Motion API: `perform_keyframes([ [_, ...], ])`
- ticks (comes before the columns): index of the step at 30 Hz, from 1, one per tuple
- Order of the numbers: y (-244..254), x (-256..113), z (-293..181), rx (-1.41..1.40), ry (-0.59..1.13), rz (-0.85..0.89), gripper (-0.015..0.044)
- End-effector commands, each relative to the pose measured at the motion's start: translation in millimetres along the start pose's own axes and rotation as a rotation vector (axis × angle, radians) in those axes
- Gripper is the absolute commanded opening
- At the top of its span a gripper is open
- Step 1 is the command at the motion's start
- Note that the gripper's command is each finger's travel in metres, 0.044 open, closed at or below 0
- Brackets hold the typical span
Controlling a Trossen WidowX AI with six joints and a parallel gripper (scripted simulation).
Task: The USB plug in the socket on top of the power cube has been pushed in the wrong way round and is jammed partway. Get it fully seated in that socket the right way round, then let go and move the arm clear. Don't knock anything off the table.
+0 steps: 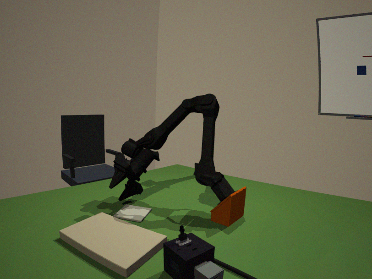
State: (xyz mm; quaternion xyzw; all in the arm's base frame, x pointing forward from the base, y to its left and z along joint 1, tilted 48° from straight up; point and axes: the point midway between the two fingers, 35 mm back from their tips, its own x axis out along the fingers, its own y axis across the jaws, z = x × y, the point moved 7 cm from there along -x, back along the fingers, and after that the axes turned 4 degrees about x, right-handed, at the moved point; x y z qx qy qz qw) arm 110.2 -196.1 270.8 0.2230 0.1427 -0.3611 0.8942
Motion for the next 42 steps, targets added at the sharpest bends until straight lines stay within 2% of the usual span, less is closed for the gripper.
perform_keyframes([
  [1,20,26,-8,0.081,0.142,0.042,0.0440],
  [6,49,53,-25,0.300,0.346,0.017,0.0440],
  [14,120,95,-84,0.585,0.697,-0.293,0.0440],
  [17,145,99,-110,0.582,0.753,-0.417,0.0440],
  [22,164,99,-134,0.525,0.762,-0.527,0.0440],
  [26,197,98,-171,0.550,0.690,-0.755,0.0440],
  [31,238,85,-226,0.536,0.454,-0.946,0.0440],
  [35,259,71,-259,0.529,0.262,-0.979,0.0440],
  [40,279,51,-295,0.532,0.049,-0.931,0.0440],
  [42,281,48,-299,0.533,0.019,-0.918,0.0440],
])
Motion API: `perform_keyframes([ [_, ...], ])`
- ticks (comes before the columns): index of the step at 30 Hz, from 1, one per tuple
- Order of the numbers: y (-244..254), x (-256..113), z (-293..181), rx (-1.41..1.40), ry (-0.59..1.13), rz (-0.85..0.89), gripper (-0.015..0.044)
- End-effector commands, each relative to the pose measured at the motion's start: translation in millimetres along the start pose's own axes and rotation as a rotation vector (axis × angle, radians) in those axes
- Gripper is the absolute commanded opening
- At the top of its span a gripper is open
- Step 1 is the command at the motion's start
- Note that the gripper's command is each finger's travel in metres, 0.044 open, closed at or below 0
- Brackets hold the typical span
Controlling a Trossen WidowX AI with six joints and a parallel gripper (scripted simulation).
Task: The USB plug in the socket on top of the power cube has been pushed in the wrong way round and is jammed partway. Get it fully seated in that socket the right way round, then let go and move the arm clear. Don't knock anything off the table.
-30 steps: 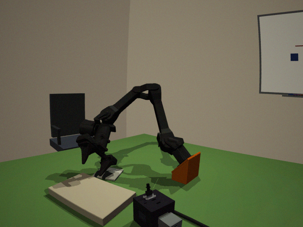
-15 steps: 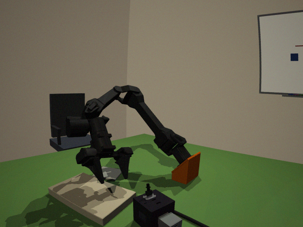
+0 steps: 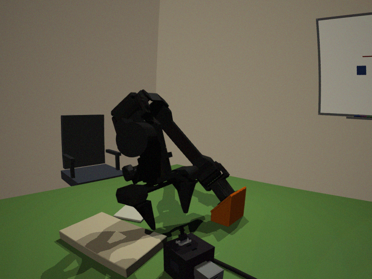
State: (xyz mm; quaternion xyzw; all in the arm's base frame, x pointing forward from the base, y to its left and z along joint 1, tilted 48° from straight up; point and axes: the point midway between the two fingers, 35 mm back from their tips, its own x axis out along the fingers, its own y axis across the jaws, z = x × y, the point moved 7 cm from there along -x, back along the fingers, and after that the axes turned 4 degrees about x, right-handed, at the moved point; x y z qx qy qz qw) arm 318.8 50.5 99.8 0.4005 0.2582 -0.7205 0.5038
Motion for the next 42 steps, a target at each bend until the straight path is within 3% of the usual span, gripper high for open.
perform_keyframes([
  [1,-24,-9,-54,0.102,-0.220,0.134,0.0440],
  [42,-20,17,-48,0.102,-0.221,0.135,0.0440],
])
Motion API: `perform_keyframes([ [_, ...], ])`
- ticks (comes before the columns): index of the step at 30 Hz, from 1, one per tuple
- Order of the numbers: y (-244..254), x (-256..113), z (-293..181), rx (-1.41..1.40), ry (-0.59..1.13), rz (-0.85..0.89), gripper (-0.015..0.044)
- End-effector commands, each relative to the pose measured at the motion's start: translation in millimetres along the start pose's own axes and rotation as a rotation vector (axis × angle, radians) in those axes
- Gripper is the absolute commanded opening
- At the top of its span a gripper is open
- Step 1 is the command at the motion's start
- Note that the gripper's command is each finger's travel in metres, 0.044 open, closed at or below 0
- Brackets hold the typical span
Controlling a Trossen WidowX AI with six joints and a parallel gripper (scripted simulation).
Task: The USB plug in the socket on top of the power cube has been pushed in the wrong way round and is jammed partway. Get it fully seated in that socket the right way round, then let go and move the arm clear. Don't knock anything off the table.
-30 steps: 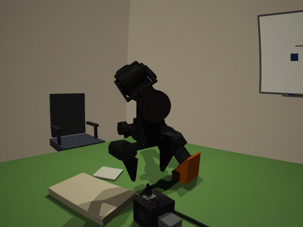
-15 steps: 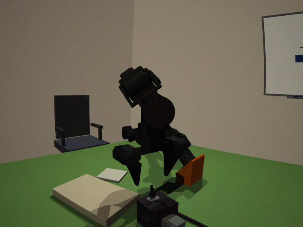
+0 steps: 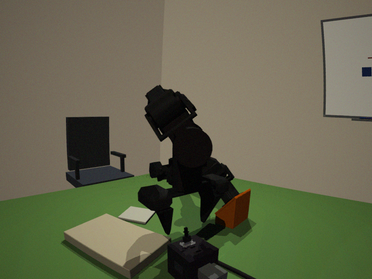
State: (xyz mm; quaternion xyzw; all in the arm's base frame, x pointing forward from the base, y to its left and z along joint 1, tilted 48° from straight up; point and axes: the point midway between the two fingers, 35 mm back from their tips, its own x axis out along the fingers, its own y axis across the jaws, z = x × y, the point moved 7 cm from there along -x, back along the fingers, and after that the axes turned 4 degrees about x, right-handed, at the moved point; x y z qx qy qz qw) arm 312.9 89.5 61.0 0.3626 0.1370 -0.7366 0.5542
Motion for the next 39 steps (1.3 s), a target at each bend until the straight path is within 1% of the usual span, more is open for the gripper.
perform_keyframes([
  [1,0.0,5.4,0.8,-0.002,-0.004,0.001,0.0440],
  [8,0.0,7.6,0.8,-0.002,-0.004,0.001,0.0440],
  [25,0.1,5.9,0.4,0.001,-0.001,-0.002,0.0000],
  [39,0.1,5.9,0.4,0.001,-0.001,-0.002,0.0000],
])
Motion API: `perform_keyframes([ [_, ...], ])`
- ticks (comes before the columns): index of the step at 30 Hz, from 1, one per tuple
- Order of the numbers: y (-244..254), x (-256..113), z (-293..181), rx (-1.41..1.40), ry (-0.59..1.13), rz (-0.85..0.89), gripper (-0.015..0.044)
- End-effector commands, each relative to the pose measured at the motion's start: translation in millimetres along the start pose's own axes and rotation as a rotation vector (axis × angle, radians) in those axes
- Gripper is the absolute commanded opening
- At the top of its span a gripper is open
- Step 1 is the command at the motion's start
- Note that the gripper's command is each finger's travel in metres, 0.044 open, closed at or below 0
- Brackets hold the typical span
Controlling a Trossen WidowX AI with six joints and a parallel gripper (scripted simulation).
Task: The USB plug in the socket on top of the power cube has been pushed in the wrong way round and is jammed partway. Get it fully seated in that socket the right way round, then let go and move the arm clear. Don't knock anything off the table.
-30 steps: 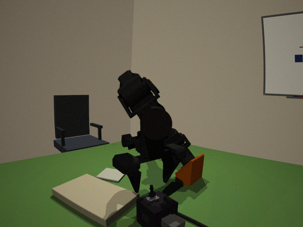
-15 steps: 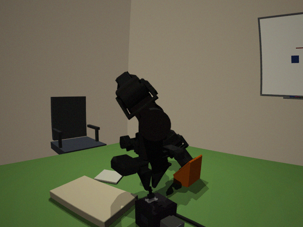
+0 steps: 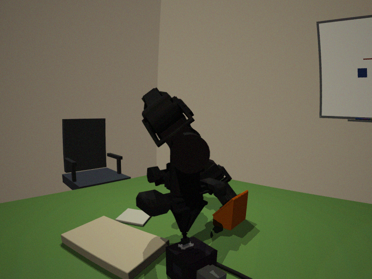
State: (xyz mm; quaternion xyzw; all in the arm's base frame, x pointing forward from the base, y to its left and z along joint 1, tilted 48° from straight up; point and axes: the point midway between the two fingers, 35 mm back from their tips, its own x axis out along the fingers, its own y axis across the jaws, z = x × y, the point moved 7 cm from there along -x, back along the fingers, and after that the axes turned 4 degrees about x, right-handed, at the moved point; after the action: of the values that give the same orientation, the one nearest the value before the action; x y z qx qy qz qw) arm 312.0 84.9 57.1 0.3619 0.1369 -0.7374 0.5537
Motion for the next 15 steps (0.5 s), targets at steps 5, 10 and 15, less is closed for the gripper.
perform_keyframes([
  [5,0.0,-0.3,0.0,0.000,0.000,0.000,0.0000],
  [10,0.0,-3.6,0.0,0.000,0.000,0.000,0.0000],
  [15,0.0,-7.0,0.0,0.000,0.000,0.000,0.0000],
])
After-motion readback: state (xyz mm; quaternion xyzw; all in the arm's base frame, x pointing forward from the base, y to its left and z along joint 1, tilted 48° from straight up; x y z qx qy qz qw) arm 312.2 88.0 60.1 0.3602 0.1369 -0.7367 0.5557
